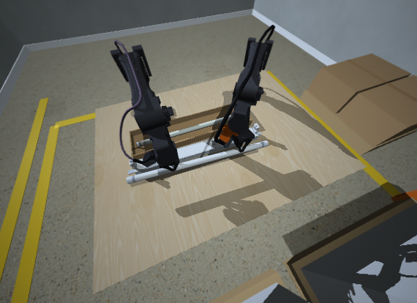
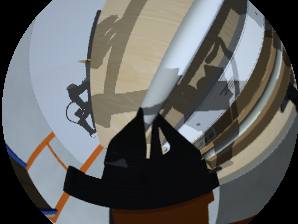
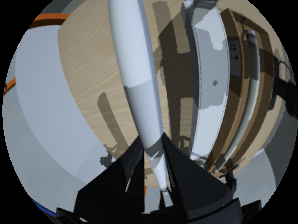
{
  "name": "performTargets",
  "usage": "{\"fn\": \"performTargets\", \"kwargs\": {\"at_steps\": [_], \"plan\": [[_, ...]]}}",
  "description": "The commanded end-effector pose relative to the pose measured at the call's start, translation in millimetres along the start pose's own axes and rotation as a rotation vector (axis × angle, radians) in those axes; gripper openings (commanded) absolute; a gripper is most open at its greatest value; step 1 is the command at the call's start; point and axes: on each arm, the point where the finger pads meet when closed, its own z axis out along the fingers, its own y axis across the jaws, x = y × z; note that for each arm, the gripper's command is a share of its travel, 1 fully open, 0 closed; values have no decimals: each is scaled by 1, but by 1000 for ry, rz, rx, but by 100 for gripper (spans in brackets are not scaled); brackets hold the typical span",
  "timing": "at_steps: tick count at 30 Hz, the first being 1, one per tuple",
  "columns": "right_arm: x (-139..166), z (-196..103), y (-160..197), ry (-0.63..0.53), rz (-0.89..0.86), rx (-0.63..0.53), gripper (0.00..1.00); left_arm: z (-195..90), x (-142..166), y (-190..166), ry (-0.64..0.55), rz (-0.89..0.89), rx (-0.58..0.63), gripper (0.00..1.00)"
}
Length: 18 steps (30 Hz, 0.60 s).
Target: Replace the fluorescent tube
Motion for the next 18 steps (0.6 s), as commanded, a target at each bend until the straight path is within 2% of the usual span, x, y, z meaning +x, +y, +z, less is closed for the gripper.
{"fn": "performTargets", "kwargs": {"at_steps": [1,4,12,15,18], "plan": [[8,-24,17,22,-2,-86,11,-29,-13,18,-66,-20,-78,11],[8,-4,-3,14,-7,-19,11,-17,-9,4,-42,-8,-41,11],[8,-7,-7,8,-9,-17,11,-20,-9,3,-41,-13,-51,11],[2,-24,7,10,5,-63,11,-22,-10,5,-51,-13,-57,11],[2,-24,9,17,6,-68,11,-29,-13,11,-64,-16,-75,11]]}}
